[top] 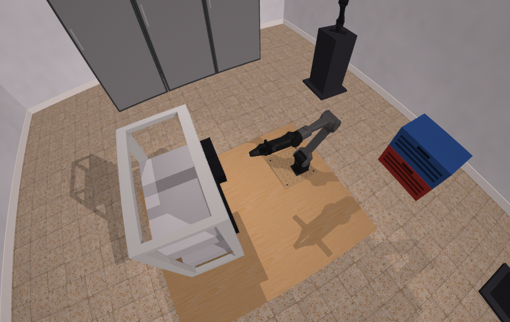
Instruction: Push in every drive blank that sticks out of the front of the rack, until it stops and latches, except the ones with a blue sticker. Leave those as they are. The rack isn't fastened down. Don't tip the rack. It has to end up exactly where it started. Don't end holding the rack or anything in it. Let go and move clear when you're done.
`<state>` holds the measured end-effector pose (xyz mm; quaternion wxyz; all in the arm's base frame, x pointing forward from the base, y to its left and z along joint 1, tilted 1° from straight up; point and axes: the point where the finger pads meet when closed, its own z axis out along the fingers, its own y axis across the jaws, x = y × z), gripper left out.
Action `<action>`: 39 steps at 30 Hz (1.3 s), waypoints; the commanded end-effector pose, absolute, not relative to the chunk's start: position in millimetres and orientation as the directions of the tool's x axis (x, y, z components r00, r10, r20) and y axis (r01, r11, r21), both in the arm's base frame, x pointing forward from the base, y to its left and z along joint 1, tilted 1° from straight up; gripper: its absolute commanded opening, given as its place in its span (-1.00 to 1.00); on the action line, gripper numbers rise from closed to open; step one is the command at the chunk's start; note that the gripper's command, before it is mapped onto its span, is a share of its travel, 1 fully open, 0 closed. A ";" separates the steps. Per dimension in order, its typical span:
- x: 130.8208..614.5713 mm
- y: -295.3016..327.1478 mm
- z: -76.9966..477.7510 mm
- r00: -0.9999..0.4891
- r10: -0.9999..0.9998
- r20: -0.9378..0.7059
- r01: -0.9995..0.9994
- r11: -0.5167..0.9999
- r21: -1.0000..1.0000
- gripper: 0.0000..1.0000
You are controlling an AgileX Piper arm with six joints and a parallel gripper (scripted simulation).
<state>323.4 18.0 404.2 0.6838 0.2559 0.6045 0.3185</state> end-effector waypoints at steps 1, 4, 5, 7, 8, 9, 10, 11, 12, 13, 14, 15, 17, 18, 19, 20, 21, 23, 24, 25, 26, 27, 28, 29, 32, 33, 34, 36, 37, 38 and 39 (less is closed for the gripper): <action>324.5 18.0 402.2 0.070 0.774 -0.629 -0.110 0.633 0.767 -1.00; 325.4 17.3 399.6 0.061 0.827 -0.559 -0.102 0.563 0.820 -1.00; 325.6 17.1 398.7 0.059 0.842 -0.536 -0.100 0.539 0.836 -1.00; 326.2 16.8 396.8 0.054 0.870 -0.490 -0.094 0.493 0.865 -1.00; 326.4 16.6 395.8 0.051 0.883 -0.467 -0.090 0.470 0.878 -1.00; 326.7 16.5 394.9 0.049 0.894 -0.445 -0.087 0.447 0.890 -1.00; 326.9 16.3 393.9 0.047 0.905 -0.422 -0.084 0.425 0.901 -1.00; 326.9 16.3 393.9 0.047 0.905 -0.422 -0.084 0.425 0.901 -1.00; 326.9 16.3 393.9 0.047 0.905 -0.422 -0.084 0.425 0.901 -1.00; 327.2 16.2 392.9 0.045 0.915 -0.400 -0.081 0.403 0.912 -1.00; 327.4 16.1 391.9 0.044 0.924 -0.379 -0.077 0.381 0.921 -1.00; 327.6 16.1 390.9 0.042 0.933 -0.357 -0.074 0.360 0.930 -1.00; 328.0 16.0 389.0 0.039 0.948 -0.316 -0.067 0.318 0.946 -1.00; 328.2 15.9 388.0 0.038 0.954 -0.297 -0.063 0.299 0.952 -1.00; 328.4 15.9 387.0 0.037 0.960 -0.277 -0.060 0.279 0.958 -1.00; 328.5 15.9 386.1 0.036 0.965 -0.259 -0.056 0.260 0.964 -1.00; 328.7 15.9 385.2 0.035 0.970 -0.241 -0.053 0.242 0.969 -1.00; 329.0 16.0 383.4 0.034 0.978 -0.206 -0.047 0.207 0.977 -1.00; 329.1 16.0 382.5 0.033 0.981 -0.190 -0.043 0.191 0.981 -1.00; 329.2 16.0 381.7 0.033 0.984 -0.174 -0.040 0.175 0.984 -1.00; 329.3 16.1 380.9 0.032 0.987 -0.159 -0.037 0.160 0.986 -1.00; 329.4 16.1 380.1 0.032 0.989 -0.145 -0.034 0.146 0.989 -1.00; 329.4 16.1 380.1 0.032 0.989 -0.145 -0.034 0.146 0.989 -1.00; 329.4 16.1 380.1 0.032 0.989 -0.145 -0.034 0.146 0.989 -1.00; 329.7 16.3 377.9 0.031 0.994 -0.106 -0.026 0.107 0.994 -1.00; 329.8 16.4 377.2 0.031 0.995 -0.094 -0.024 0.095 0.995 -1.00; 329.9 16.5 376.6 0.031 0.996 -0.083 -0.022 0.084 0.996 -1.00; 330.0 16.6 375.4 0.031 0.998 -0.063 -0.017 0.064 0.998 -1.00; 330.1 16.7 374.9 0.031 0.998 -0.054 -0.015 0.055 0.998 -1.00; 330.1 16.7 374.4 0.031 0.998 -0.046 -0.013 0.046 0.999 -1.00; 330.2 16.8 374.0 0.031 0.999 -0.038 -0.012 0.038 0.999 -1.00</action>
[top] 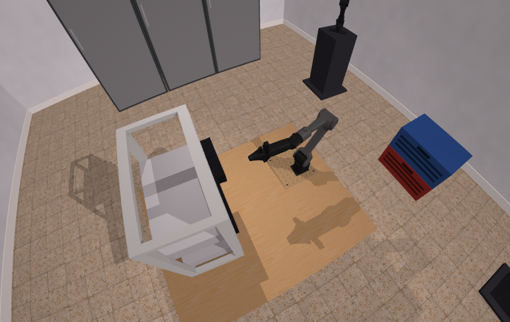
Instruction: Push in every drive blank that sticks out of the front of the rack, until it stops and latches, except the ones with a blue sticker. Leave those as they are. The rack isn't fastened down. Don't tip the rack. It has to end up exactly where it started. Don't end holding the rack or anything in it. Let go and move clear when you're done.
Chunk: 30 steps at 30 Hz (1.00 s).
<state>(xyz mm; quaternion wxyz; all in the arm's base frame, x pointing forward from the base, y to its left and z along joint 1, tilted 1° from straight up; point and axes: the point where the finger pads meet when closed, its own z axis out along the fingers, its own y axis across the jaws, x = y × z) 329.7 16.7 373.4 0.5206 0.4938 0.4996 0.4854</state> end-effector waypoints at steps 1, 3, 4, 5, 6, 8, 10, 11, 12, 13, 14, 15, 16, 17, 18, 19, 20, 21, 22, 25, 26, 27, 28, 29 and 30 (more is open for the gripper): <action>330.2 16.9 373.5 0.031 0.999 -0.031 -0.010 0.031 0.999 -1.00; 330.3 17.0 372.8 0.031 0.999 -0.018 -0.007 0.018 1.000 -1.00; 330.3 17.0 372.4 0.031 0.999 -0.012 -0.006 0.013 1.000 -1.00; 330.4 17.1 372.1 0.031 0.999 -0.008 -0.005 0.008 1.000 -1.00; 330.4 17.1 372.1 0.031 0.999 -0.008 -0.005 0.008 1.000 -1.00; 330.4 17.1 371.9 0.031 1.000 -0.003 -0.004 0.003 1.000 -1.00; 330.4 17.2 371.4 0.032 0.999 0.004 -0.002 -0.004 1.000 -1.00; 330.4 17.2 371.2 0.032 0.999 0.007 -0.002 -0.007 1.000 -1.00; 330.4 17.2 371.1 0.032 0.999 0.010 -0.001 -0.010 1.000 -1.00; 330.5 17.3 370.9 0.032 0.999 0.012 -0.001 -0.012 1.000 -1.00; 330.5 17.3 370.8 0.032 0.999 0.014 0.000 -0.014 1.000 -1.00; 330.5 17.3 370.7 0.032 0.999 0.015 0.000 -0.015 1.000 -1.00; 330.5 17.3 370.7 0.032 0.999 0.016 0.000 -0.016 1.000 -1.00; 330.5 17.3 370.6 0.032 0.999 0.017 0.001 -0.017 1.000 -1.00; 330.5 17.3 370.6 0.032 0.999 0.018 0.001 -0.018 1.000 -1.00; 330.5 17.3 370.6 0.032 0.999 0.018 0.001 -0.018 1.000 -1.00; 330.5 17.3 370.5 0.032 0.999 0.019 0.001 -0.019 1.000 -1.00; 330.5 17.3 370.5 0.032 0.999 0.019 0.001 -0.019 1.000 -1.00; 330.5 17.3 370.5 0.032 0.999 0.019 0.001 -0.019 1.000 -1.00; 330.5 17.3 370.5 0.032 0.999 0.019 0.001 -0.019 1.000 -1.00; 330.5 17.3 370.5 0.032 0.999 0.019 0.001 -0.019 1.000 -1.00; 330.5 17.3 370.5 0.032 0.999 0.019 0.001 -0.019 1.000 -1.00; 330.5 17.3 370.5 0.032 0.999 0.019 0.001 -0.019 1.000 -1.00; 330.5 17.3 370.5 0.032 0.999 0.019 0.001 -0.019 1.000 -1.00; 330.5 17.3 370.5 0.032 0.999 0.019 0.001 -0.019 1.000 -1.00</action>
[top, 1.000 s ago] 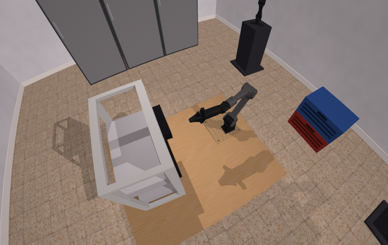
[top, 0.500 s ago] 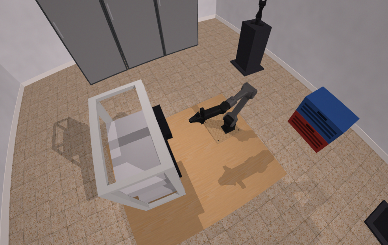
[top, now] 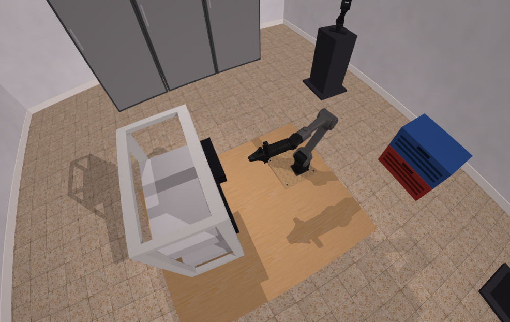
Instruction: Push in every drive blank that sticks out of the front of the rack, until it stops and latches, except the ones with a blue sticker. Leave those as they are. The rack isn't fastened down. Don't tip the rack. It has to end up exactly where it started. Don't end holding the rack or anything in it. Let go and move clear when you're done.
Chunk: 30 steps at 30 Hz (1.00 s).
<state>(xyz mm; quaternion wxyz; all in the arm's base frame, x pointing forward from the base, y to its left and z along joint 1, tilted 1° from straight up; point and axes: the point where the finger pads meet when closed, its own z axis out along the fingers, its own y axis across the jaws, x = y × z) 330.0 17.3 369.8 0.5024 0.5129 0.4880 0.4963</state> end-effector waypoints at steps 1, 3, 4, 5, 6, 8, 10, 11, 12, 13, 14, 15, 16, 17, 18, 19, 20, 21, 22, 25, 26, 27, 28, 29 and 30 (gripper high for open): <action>330.5 17.3 370.5 0.032 0.999 0.019 0.001 -0.019 1.000 -1.00; 330.5 17.3 370.5 0.032 0.999 0.019 0.001 -0.019 1.000 -1.00; 330.5 17.3 370.5 0.032 0.999 0.019 0.001 -0.019 1.000 -1.00; 330.5 17.3 370.5 0.032 0.999 0.019 0.001 -0.019 1.000 -1.00; 330.5 17.3 370.5 0.032 0.999 0.019 0.001 -0.019 1.000 -1.00; 330.5 17.3 370.5 0.032 0.999 0.019 0.001 -0.019 1.000 -1.00; 330.8 17.3 370.5 0.032 0.999 0.019 0.001 -0.019 1.000 -1.00; 330.8 17.3 370.5 0.032 0.999 0.019 0.001 -0.019 1.000 -1.00; 331.5 17.3 370.5 0.032 0.999 0.019 0.001 -0.019 1.000 -1.00; 332.8 17.3 370.5 0.032 0.999 0.019 0.001 -0.019 1.000 -1.00; 334.6 17.3 370.5 0.032 0.999 0.019 0.001 -0.019 1.000 -1.00; 336.9 17.3 370.5 0.032 0.999 0.019 0.001 -0.019 1.000 -1.00; 339.8 17.2 370.5 0.032 0.999 0.019 0.001 -0.019 1.000 -1.00; 343.1 17.2 370.5 0.032 0.999 0.019 0.001 -0.019 1.000 -1.00; 346.9 17.2 370.5 0.032 0.999 0.019 0.001 -0.019 1.000 -1.00; 351.0 17.1 370.5 0.032 0.999 0.019 0.001 -0.019 1.000 -1.00; 355.4 17.1 370.5 0.032 0.999 0.019 0.001 -0.019 1.000 -1.00; 359.8 17.0 370.5 0.032 0.999 0.019 0.001 -0.019 1.000 -1.00; 364.2 17.0 370.4 0.032 0.999 0.019 0.001 -0.019 1.000 -1.00; 375.5 16.8 370.4 0.032 0.999 0.019 0.001 -0.019 1.000 -1.00; 378.1 16.8 370.4 0.032 0.999 0.019 0.001 -0.019 1.000 -1.00; 378.1 16.8 370.4 0.032 0.999 0.019 0.001 -0.019 1.000 -1.00; 378.1 16.8 370.4 0.032 0.999 0.019 0.001 -0.019 1.000 -1.00; 379.9 16.8 370.4 0.032 0.999 0.019 0.001 -0.019 1.000 -1.00; 380.9 16.8 370.4 0.032 0.999 0.019 0.001 -0.019 1.000 -1.00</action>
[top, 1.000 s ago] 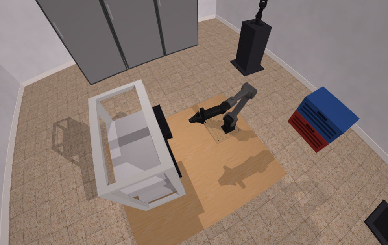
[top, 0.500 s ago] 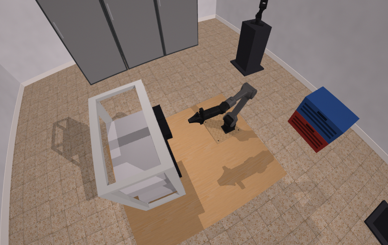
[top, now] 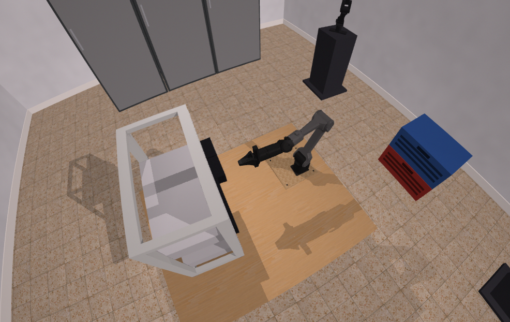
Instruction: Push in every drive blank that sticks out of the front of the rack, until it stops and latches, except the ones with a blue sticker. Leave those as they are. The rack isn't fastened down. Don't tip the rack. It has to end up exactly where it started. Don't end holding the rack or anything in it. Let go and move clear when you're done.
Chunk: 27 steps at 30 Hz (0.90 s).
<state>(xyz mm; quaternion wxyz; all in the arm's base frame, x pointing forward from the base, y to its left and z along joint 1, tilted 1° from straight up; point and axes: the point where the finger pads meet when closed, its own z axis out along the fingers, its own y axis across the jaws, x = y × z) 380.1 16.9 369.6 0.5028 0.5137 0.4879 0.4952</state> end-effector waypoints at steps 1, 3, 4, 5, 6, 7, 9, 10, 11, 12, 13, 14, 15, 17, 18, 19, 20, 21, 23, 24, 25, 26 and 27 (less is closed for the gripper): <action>381.3 16.8 370.4 0.032 0.999 0.019 0.001 -0.019 1.000 -1.00; 381.5 16.8 370.4 0.032 0.999 0.019 0.001 -0.019 1.000 -1.00; 382.3 16.7 370.4 0.032 0.999 0.019 0.001 -0.019 1.000 -1.00; 384.1 16.7 370.4 0.032 0.999 0.019 0.001 -0.019 1.000 -1.00; 387.1 16.6 370.4 0.032 0.999 0.019 0.001 -0.019 1.000 -1.00; 391.4 16.4 370.4 0.032 0.999 0.019 0.001 -0.019 1.000 -1.00; 404.2 16.0 370.3 0.032 0.999 0.019 0.001 -0.019 1.000 -1.00; 412.3 15.8 370.3 0.032 0.999 0.019 0.001 -0.019 1.000 -1.00; 421.3 15.5 370.3 0.032 0.999 0.019 0.001 -0.019 1.000 -1.00; 430.3 15.2 370.3 0.032 0.999 0.019 0.001 -0.019 1.000 -1.00; 437.9 14.9 370.3 0.032 0.999 0.019 0.001 -0.019 1.000 -1.00; 437.9 14.9 370.3 0.032 0.999 0.019 0.001 -0.019 1.000 -1.00; 437.9 14.9 370.3 0.032 0.999 0.019 0.001 -0.019 1.000 -1.00; 446.7 14.7 370.3 0.032 0.999 0.019 0.001 -0.019 1.000 -1.00; 448.2 14.6 370.3 0.032 0.999 0.019 0.001 -0.019 1.000 -1.00; 448.4 14.6 370.3 0.032 0.999 0.019 0.001 -0.019 1.000 -1.00; 448.4 14.6 370.3 0.032 0.999 0.019 0.001 -0.019 1.000 -1.00; 448.4 14.6 370.3 0.032 0.999 0.019 0.001 -0.019 1.000 -1.00; 448.4 14.6 370.3 0.032 0.999 0.019 0.001 -0.019 1.000 -1.00; 448.4 14.6 370.3 0.032 0.999 0.019 0.001 -0.019 1.000 -1.00; 448.4 14.6 370.3 0.032 0.999 0.019 0.001 -0.019 1.000 -1.00; 448.4 14.6 370.3 0.032 0.999 0.019 0.001 -0.019 1.000 -1.00; 448.4 14.6 370.3 0.032 0.999 0.019 0.001 -0.019 1.000 -1.00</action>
